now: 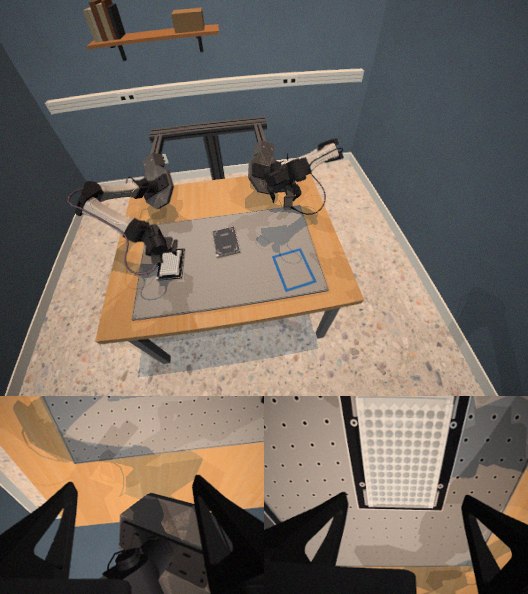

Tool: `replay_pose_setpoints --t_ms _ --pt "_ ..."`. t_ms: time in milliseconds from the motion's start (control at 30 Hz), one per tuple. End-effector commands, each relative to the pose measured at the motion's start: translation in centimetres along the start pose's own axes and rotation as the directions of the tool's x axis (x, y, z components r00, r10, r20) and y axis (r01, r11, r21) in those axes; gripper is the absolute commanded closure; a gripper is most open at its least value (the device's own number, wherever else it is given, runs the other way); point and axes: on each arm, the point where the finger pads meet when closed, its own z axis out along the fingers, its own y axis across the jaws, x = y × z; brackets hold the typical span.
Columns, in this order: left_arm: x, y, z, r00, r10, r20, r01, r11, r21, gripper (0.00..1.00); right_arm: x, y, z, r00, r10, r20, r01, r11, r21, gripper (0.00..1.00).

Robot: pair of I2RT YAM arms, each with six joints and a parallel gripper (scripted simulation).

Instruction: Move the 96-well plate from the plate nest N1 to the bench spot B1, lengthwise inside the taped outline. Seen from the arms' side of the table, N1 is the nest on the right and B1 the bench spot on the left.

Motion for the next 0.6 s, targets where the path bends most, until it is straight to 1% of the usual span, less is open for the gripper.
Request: replay_pose_setpoints --t_ms 0,333,433,567 --pt "-0.4 0.3 -0.6 1.000 -0.012 -0.004 0.011 0.997 -0.072 0.00 0.3 0.2 1.3 1.000 -0.003 -0.010 0.003 1.000 -0.002 0.00" --pt "-0.4 0.3 -0.6 1.000 -0.012 -0.004 0.011 0.997 -0.072 0.00 0.2 0.3 3.0 1.000 -0.003 -0.010 0.003 1.000 -0.003 0.00" --pt "-0.4 0.3 -0.6 1.000 -0.012 -0.004 0.011 0.997 -0.072 0.00 -0.1 0.1 2.9 1.000 0.005 -0.002 -0.005 1.000 -0.005 0.00" --pt "-0.4 0.3 -0.6 1.000 -0.012 -0.004 0.011 0.997 -0.072 0.00 0.1 0.3 3.8 1.000 -0.003 -0.010 0.003 1.000 -0.003 0.00"
